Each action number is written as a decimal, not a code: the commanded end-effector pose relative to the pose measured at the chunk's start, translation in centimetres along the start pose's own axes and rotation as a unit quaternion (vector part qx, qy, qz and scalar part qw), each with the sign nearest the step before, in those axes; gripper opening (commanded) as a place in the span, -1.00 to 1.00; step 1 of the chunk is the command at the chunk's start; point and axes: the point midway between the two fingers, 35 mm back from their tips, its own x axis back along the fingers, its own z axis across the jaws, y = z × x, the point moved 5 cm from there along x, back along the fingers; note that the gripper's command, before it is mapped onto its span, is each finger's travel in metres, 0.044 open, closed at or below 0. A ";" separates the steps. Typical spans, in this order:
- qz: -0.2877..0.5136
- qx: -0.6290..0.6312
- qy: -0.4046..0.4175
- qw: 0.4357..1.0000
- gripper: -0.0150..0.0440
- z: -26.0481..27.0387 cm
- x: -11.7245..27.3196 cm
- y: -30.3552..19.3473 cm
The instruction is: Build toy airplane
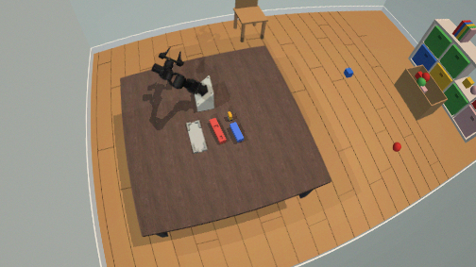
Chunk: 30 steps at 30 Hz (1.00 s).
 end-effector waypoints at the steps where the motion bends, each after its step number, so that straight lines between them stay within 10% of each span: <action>1: 0.000 0.000 0.000 1.000 0.95 0.0 0.0 0.0; 14: -0.268 -0.046 -0.036 0.962 1.00 -1.4 9.4 6.9; 30: -0.654 -0.093 0.072 0.748 1.00 1.8 30.1 6.3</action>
